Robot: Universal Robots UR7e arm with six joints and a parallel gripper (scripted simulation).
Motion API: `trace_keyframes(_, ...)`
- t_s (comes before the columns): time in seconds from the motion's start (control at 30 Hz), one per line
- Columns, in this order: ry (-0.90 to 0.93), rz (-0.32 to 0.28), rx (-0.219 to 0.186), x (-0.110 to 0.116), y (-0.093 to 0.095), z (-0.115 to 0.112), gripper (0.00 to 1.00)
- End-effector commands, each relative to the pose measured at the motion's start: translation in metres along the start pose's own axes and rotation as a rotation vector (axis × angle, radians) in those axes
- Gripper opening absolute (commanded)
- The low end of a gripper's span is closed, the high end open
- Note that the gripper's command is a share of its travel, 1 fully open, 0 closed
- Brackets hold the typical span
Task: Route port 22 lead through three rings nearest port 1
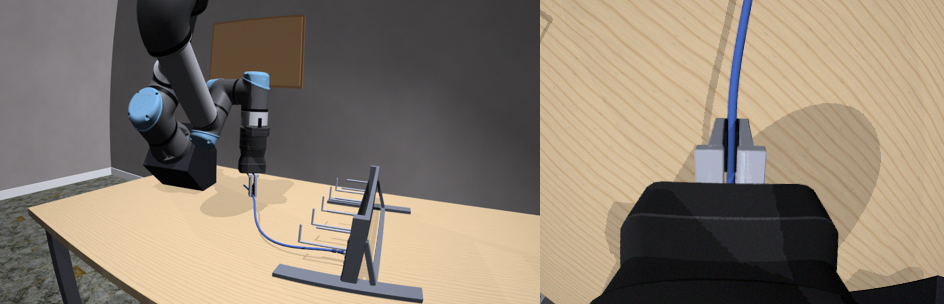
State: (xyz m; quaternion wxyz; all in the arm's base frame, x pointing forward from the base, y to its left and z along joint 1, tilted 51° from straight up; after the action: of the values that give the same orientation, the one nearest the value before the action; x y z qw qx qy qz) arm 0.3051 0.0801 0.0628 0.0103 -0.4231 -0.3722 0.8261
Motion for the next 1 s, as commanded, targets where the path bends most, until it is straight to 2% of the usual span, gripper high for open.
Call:
trace_keyframes(0.0, 0.067, 0.001, -0.002, -0.004, -0.012, -0.028, 0.0)
trace_keyframes(0.3, 0.251, 0.001, -0.001, -0.014, -0.046, -0.106, 0.0)
trace_keyframes(0.37, 0.251, 0.001, -0.001, -0.014, -0.046, -0.106, 0.0)
trace_keyframes(0.73, 0.462, 0.001, -0.001, -0.024, -0.083, -0.194, 0.0)
trace_keyframes(0.87, 0.518, 0.001, -0.001, -0.027, -0.093, -0.217, 0.0)
trace_keyframes(0.97, 0.53, 0.001, -0.001, -0.028, -0.095, -0.222, 0.0)
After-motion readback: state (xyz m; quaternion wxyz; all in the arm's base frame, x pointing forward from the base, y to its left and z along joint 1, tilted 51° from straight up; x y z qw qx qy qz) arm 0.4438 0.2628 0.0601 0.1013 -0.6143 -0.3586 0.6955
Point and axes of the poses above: the point where the finger pads meet when closed, its own y axis out along the fingers, its own z axis across the jaws, x = y × z, the point moved 10 cm from there along -y, back along the fingers, and after that the axes turned 2 degrees about -y, right-handed, at the moved point
